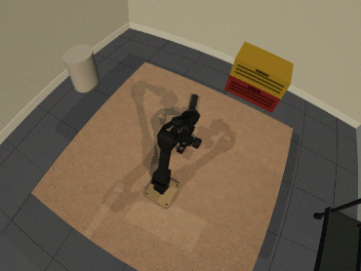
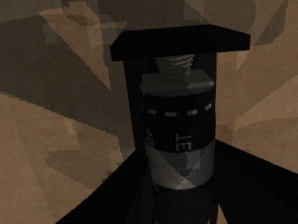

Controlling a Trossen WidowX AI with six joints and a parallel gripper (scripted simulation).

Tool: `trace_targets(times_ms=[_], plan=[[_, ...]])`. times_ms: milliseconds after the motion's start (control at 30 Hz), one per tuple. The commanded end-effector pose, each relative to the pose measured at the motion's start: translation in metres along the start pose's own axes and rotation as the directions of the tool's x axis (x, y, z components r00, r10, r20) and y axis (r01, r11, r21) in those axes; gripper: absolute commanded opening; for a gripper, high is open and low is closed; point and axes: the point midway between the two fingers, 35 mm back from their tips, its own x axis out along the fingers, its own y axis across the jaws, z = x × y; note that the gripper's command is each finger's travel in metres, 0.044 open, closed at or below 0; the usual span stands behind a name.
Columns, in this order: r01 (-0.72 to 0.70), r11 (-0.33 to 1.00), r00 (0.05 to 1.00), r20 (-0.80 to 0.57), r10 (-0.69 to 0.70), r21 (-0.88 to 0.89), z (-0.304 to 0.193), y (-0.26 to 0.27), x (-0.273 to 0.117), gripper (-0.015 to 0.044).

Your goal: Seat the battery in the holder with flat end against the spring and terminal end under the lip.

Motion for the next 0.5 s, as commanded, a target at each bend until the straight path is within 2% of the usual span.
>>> trace_targets(times_ms=[0, 467], plan=[[-0.002, 1.000, 1.000, 0.030, 0.001, 0.005, 0.0028, 0.0004, -0.0005, 0.0088], [-0.001, 1.000, 0.999, 0.032, 0.000, 0.005, -0.0070, 0.0005, 0.0009, 0.0088]])
